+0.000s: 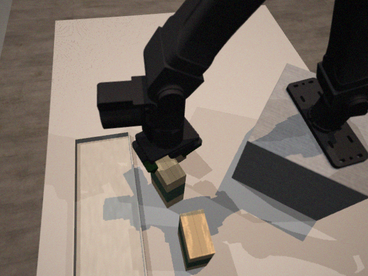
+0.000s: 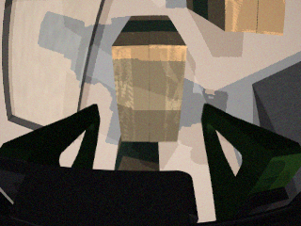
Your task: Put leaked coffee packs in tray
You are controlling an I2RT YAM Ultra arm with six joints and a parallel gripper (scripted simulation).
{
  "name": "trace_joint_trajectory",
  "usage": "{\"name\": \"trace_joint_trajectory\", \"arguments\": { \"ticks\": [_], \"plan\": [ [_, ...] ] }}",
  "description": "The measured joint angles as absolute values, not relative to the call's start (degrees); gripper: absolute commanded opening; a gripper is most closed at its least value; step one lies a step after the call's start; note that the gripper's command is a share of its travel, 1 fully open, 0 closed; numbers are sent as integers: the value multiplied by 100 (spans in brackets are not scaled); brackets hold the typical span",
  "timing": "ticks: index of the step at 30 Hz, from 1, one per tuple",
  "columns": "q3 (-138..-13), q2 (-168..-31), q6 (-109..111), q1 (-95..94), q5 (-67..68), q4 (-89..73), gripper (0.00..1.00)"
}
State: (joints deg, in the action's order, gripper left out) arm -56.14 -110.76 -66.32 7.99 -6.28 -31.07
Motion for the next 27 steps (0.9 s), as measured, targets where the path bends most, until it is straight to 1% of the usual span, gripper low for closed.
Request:
{"name": "trace_joint_trajectory", "arguments": {
  "ticks": [14,27],
  "plan": [
    [-5616,-11083,-6632,799,-628,-3092,76],
    [-5555,-11373,-6650,770,-626,-2786,76]
  ]
}}
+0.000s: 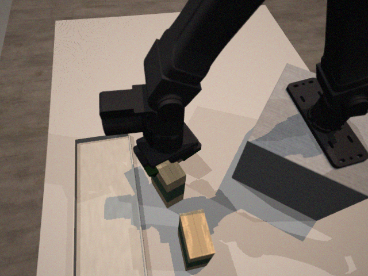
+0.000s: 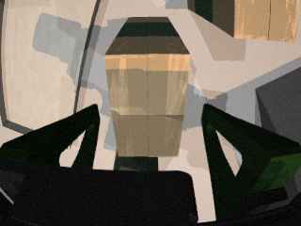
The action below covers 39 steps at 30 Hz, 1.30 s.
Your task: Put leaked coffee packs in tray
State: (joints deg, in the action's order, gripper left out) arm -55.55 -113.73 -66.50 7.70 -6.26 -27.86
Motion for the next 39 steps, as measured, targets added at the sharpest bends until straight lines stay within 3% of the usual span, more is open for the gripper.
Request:
{"name": "trace_joint_trajectory", "arguments": {
  "ticks": [39],
  "plan": [
    [-5494,-11931,-6707,725,-620,-2095,76]
  ]
}}
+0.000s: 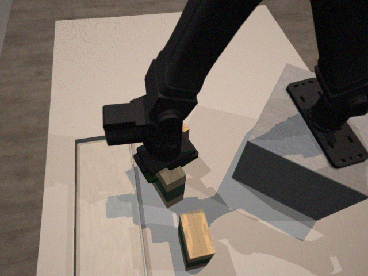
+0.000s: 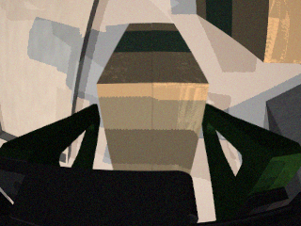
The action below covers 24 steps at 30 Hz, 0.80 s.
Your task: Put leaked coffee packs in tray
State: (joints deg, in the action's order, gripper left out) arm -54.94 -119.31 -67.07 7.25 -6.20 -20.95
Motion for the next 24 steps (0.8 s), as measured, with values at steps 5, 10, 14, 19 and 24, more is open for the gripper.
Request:
{"name": "trace_joint_trajectory", "arguments": {
  "ticks": [5,10,14,19,24],
  "plan": [
    [-5494,-11933,-6707,725,-620,-2095,76],
    [-5494,-11933,-6707,725,-620,-2095,76],
    [-5494,-11933,-6707,725,-620,-2095,76],
    [-5494,-11933,-6707,725,-620,-2095,22],
    [-5494,-11933,-6711,725,-609,-2086,22]
  ]
}}
